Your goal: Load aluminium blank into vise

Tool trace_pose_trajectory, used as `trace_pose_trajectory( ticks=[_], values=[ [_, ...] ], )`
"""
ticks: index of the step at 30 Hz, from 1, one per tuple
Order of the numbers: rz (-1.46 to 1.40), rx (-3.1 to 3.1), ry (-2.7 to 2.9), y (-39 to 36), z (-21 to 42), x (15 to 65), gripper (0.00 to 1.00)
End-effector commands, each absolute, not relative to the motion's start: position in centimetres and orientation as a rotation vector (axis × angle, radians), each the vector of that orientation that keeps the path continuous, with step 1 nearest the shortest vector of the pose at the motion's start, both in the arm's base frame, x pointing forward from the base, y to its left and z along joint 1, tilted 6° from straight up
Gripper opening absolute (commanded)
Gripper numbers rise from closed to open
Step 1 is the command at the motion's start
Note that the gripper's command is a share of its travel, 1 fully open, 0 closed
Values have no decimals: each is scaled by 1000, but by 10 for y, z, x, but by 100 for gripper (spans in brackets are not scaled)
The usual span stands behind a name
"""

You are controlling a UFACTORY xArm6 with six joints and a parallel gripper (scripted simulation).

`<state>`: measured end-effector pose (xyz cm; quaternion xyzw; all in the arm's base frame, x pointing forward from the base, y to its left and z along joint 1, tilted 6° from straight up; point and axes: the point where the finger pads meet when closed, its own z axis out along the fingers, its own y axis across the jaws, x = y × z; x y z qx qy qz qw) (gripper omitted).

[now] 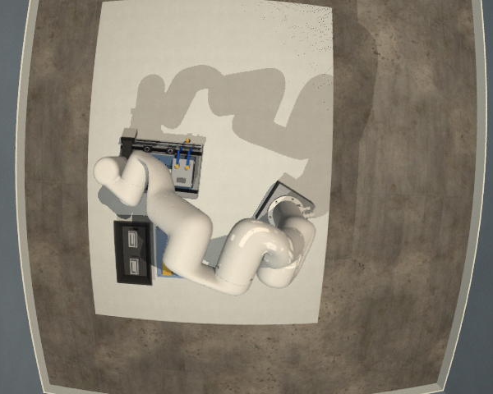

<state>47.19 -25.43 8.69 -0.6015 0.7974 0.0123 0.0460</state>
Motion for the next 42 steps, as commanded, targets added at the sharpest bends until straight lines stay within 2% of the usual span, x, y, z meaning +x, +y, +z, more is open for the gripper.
trace_pose_trajectory(
  ticks=[1,42],
  values=[
    [31,-1835,2433,-255,89,473,0],
    [31,-1835,2433,-255,85,473,0]
  ],
)
